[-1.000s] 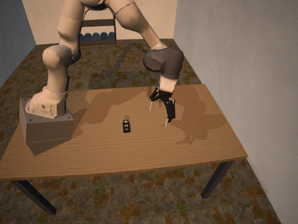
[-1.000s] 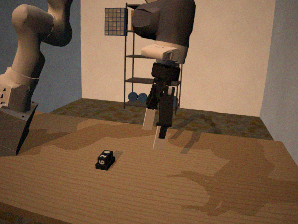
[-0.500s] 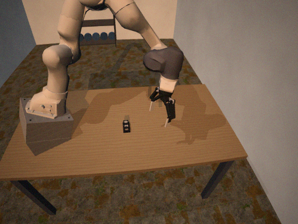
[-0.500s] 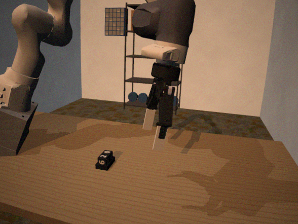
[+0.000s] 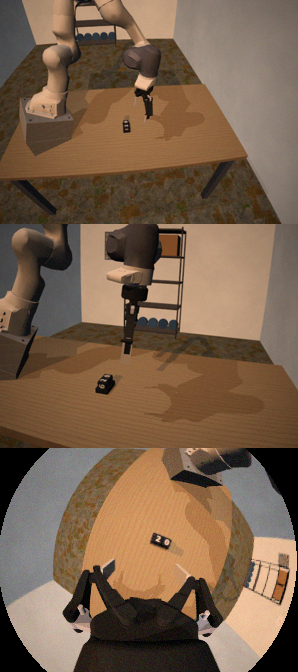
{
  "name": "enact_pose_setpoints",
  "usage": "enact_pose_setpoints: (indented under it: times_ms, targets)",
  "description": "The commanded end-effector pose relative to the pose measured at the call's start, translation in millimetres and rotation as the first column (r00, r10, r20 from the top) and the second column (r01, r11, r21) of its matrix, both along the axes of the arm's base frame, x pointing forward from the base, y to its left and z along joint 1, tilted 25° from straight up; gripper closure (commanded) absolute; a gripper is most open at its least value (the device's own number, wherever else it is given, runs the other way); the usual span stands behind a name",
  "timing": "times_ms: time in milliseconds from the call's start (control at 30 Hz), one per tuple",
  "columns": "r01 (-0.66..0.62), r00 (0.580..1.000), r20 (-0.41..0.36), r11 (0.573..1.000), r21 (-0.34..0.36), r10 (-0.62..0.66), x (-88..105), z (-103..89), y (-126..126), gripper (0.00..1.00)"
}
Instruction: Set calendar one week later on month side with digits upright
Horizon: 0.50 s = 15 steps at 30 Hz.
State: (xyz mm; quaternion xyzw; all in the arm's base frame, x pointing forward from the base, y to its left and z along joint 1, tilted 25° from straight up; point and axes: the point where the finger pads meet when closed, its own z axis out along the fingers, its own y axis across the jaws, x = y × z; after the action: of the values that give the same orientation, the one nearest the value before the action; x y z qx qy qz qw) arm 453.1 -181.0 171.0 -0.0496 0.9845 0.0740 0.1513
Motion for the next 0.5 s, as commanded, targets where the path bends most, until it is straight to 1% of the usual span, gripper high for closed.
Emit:
enact_pose_setpoints:
  times_ms: [0, 33, 100, 167, 233, 300, 467]
  targets:
    - [0.128, 0.990, 0.063, 0.991, 0.025, -0.129, -20.4, -3.6, 17.1, 0.00]
    - [0.162, 0.984, 0.066, 0.986, 0.039, -0.164, -34.5, -10.1, 25.0, 0.00]
    - [0.162, 0.984, 0.066, 0.986, 0.039, -0.164, -34.5, -10.1, 25.0, 0.00]
    - [0.216, 0.973, 0.069, 0.975, 0.059, -0.220, -58.0, -22.0, 36.6, 0.00]
    - [0.248, 0.965, 0.070, 0.966, 0.071, -0.253, -72.2, -29.7, 42.7, 0.00]
    - [0.259, 0.962, 0.070, 0.963, 0.074, -0.264, -77.0, -32.4, 44.6, 0.00]
    - [0.260, 0.962, 0.070, 0.963, 0.074, -0.265, -77.2, -32.5, 44.7, 0.00]
